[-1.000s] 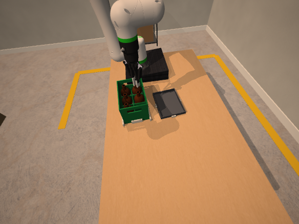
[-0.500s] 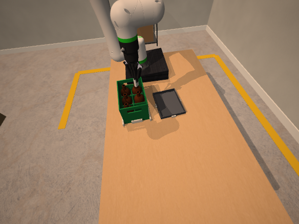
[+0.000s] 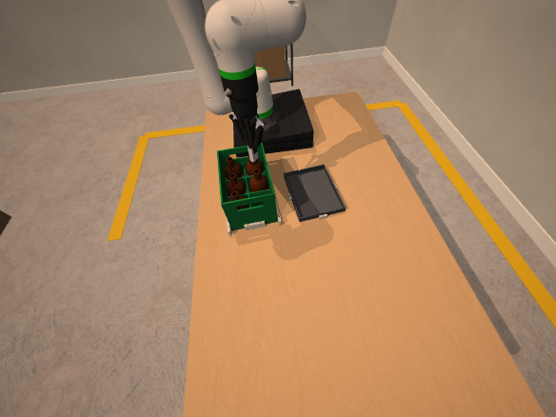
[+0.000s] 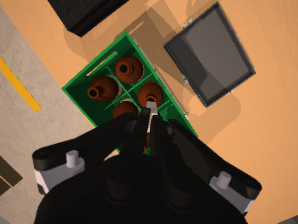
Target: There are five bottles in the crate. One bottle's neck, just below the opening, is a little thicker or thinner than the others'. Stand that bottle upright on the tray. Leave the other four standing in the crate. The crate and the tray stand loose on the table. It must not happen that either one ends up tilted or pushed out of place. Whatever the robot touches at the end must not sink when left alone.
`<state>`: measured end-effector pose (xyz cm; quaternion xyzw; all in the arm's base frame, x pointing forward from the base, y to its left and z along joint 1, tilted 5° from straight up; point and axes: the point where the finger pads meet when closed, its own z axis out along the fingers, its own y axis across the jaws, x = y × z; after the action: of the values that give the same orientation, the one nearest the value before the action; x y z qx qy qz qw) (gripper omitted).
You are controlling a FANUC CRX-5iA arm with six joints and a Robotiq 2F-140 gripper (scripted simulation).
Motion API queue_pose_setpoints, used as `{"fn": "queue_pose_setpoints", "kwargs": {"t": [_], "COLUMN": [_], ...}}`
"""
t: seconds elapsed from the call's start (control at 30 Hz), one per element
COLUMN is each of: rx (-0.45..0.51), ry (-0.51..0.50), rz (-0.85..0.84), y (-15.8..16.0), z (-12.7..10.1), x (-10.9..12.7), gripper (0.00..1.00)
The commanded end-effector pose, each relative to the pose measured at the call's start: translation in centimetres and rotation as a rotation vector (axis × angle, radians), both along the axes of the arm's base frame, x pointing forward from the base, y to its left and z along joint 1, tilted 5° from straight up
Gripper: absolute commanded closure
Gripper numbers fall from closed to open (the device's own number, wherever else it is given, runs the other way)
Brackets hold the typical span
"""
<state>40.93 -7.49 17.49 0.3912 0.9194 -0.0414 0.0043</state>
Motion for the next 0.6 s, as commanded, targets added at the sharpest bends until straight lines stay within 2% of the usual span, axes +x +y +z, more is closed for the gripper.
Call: {"fn": "queue_pose_setpoints", "kwargs": {"t": [0.0,0.07,0.37,0.57], "rx": [0.0,0.0,0.0,-0.001], "ry": [-0.002,-0.002,-0.002,-0.002], "rz": [0.0,0.0,0.0,0.0], "y": [-0.6,-2.9,-8.3,-9.3], "z": [0.2,0.5,0.5,0.5], "x": [0.7,3.3,7.8,8.4], "gripper": [0.9,0.9,0.9,0.9]}}
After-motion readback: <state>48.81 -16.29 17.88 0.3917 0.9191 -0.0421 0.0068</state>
